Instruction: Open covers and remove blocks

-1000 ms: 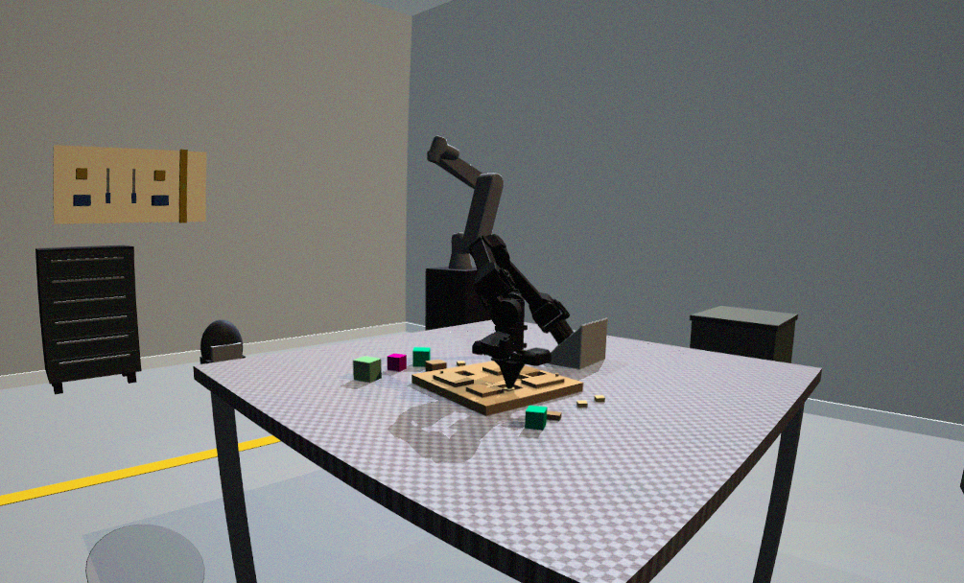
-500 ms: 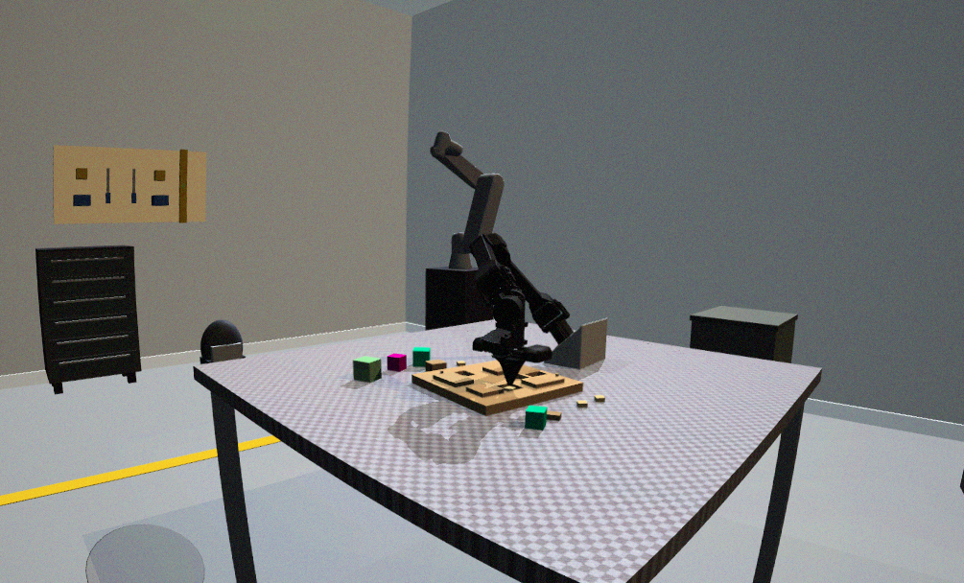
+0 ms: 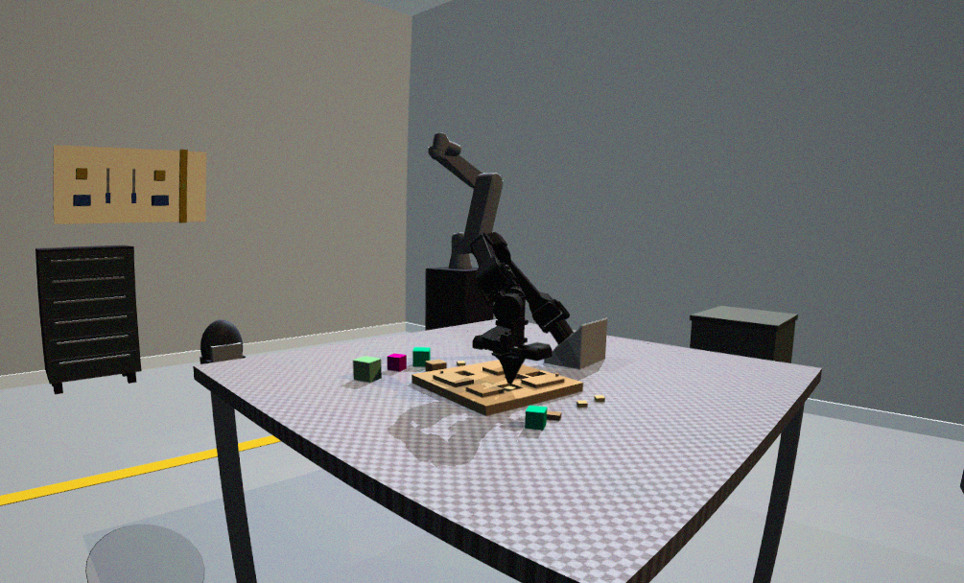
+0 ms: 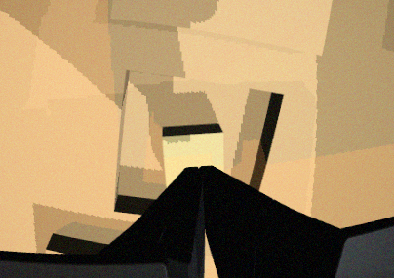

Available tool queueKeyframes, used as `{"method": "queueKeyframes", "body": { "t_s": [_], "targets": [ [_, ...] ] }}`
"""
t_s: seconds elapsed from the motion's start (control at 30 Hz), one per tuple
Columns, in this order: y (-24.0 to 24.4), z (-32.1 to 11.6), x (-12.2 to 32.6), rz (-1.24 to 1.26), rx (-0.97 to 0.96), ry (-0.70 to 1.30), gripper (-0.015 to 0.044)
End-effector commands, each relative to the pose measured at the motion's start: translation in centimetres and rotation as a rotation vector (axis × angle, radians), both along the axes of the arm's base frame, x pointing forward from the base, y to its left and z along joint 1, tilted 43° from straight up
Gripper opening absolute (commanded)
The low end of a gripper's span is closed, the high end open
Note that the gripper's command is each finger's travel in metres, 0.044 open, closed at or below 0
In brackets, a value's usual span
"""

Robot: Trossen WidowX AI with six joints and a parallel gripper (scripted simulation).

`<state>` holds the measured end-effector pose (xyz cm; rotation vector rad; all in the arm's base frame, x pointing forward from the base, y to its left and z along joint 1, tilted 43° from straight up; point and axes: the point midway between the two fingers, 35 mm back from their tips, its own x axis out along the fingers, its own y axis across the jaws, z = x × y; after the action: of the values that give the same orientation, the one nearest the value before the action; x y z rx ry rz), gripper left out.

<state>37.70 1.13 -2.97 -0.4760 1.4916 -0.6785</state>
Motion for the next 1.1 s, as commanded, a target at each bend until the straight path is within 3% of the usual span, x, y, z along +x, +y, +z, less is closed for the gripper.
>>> {"method": "queueKeyframes", "body": {
  "t_s": [0.0,1.07],
  "targets": [
    [0.12,0.09,0.12,-0.005,0.005,-0.008,0.0],
    [-0.54,-0.69,0.17,-0.005,0.004,-0.008,0.0]
  ]
}}
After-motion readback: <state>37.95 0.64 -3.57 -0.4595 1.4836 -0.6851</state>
